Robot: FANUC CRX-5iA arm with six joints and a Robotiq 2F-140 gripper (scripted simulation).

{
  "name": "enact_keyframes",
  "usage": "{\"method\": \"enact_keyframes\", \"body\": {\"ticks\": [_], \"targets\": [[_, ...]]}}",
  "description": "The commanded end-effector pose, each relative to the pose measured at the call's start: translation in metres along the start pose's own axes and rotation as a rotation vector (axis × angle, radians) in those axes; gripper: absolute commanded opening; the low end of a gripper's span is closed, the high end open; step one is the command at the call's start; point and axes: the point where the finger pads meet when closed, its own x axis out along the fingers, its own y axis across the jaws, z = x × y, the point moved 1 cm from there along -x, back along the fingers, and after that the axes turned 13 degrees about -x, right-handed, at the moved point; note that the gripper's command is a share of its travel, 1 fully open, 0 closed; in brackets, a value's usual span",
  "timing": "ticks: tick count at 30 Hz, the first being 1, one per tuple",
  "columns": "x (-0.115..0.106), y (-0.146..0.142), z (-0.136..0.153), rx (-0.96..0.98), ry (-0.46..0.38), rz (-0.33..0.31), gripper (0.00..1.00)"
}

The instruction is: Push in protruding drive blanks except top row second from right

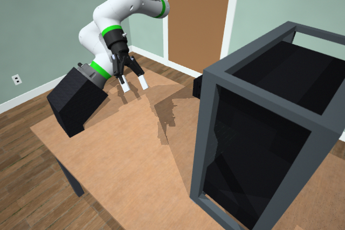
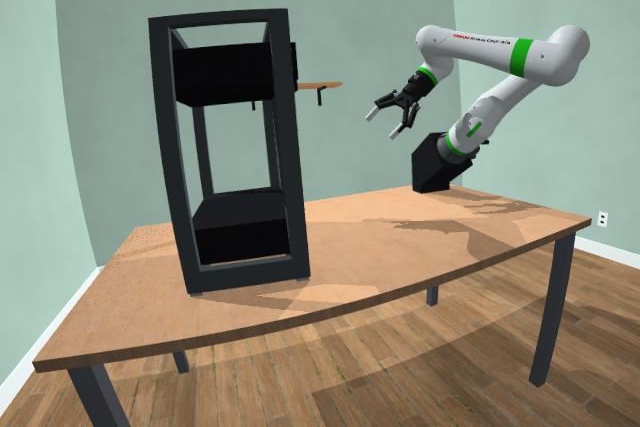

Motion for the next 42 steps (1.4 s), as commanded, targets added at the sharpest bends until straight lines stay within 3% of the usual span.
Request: {"method": "enact_keyframes", "body": {"ticks": [1, 13, 15, 23, 30, 32, 42], "targets": [[0.006, -0.010, 0.024, -0.112, -0.073, -0.049, 1.00], [0.010, -0.038, 0.086, -0.393, -0.227, -0.217, 1.00], [0.010, -0.038, 0.086, -0.393, -0.227, -0.217, 1.00], [0.003, -0.059, 0.127, -0.571, -0.298, -0.359, 1.00], [-0.006, -0.074, 0.155, -0.694, -0.331, -0.475, 1.00], [-0.006, -0.074, 0.155, -0.694, -0.331, -0.475, 1.00], [-0.020, -0.091, 0.183, -0.815, -0.349, -0.605, 1.00]]}}
